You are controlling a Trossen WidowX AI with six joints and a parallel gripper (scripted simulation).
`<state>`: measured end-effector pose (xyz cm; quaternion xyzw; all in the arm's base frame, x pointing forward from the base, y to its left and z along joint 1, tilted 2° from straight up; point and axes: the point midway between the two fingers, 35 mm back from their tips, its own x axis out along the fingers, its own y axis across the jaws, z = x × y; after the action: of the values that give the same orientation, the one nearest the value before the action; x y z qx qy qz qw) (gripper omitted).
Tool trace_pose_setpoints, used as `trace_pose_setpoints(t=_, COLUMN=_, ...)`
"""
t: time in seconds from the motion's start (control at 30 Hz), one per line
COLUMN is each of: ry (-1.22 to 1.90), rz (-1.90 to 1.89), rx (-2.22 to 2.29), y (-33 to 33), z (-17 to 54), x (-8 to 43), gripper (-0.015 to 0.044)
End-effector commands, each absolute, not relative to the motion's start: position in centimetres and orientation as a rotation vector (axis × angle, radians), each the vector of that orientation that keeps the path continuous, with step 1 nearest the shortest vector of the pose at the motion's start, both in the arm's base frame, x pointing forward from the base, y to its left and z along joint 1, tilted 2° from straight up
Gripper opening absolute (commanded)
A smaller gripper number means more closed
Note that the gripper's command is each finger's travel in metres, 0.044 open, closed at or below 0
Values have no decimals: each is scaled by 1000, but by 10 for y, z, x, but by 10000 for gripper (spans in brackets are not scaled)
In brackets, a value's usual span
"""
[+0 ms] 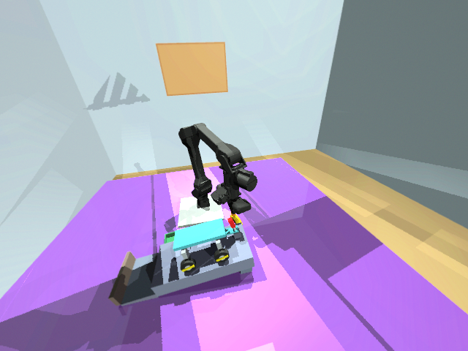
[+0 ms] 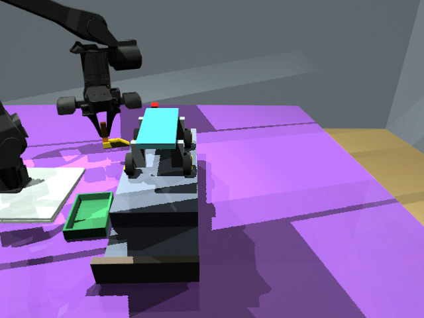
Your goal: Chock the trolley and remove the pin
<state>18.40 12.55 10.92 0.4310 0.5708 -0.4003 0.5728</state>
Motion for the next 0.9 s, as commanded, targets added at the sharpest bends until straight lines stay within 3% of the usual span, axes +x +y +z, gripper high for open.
trace_pose_setpoints(t=0.0, ry=1342, rz=-929, rx=1014, y=126, z=124, x=184, gripper=0)
trace_pose_setpoints(t=0.87, ry=1342, rz=-929, rx=1014, y=124, z=198, x=182, gripper=0)
